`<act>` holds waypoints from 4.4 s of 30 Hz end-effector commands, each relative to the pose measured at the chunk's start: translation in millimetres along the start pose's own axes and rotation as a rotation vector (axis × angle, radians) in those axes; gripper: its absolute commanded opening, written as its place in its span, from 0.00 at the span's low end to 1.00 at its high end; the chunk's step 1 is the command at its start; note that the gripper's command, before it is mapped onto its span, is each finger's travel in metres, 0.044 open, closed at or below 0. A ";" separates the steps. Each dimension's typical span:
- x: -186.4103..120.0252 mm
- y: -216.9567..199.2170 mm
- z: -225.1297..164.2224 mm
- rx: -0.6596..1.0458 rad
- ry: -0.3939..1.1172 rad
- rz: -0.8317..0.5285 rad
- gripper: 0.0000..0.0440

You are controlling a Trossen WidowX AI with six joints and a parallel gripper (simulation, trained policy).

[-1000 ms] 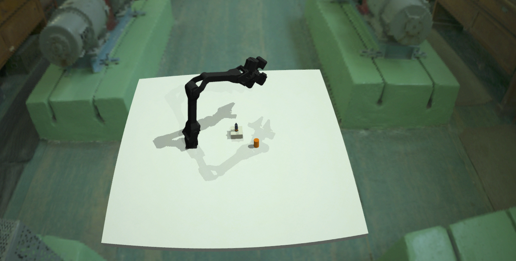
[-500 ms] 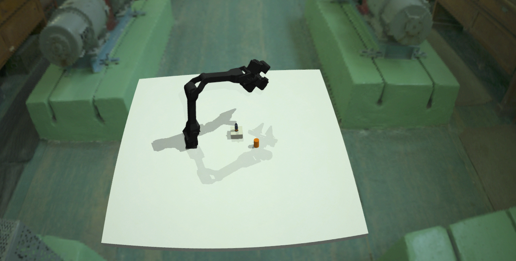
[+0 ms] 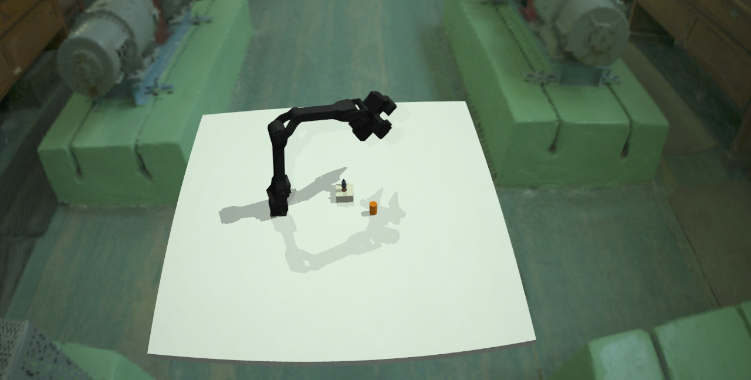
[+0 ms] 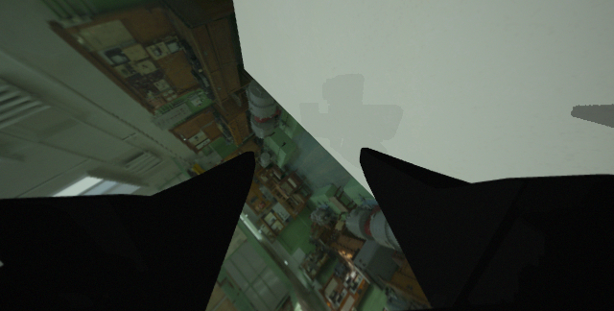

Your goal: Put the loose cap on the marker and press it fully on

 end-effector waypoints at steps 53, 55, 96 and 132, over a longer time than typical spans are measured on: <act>-81.1 -78.8 115.9 0.276 -0.311 -0.394 0.76; -83.0 -82.2 119.7 0.283 -0.321 -0.410 0.76; -104.7 -157.1 187.0 0.340 -0.465 -0.760 0.73; -70.7 -212.4 214.2 0.174 -0.416 -0.941 0.26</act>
Point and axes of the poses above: the point midway between the two fingers, 35 mm back from their tips, its own x axis out along the fingers, its own y axis across the jaws, z = x × y, the point moved 1 cm from there along -x, back along the fingers, and after that the axes turned 2 degrees about -x, right-handed, at the moved point
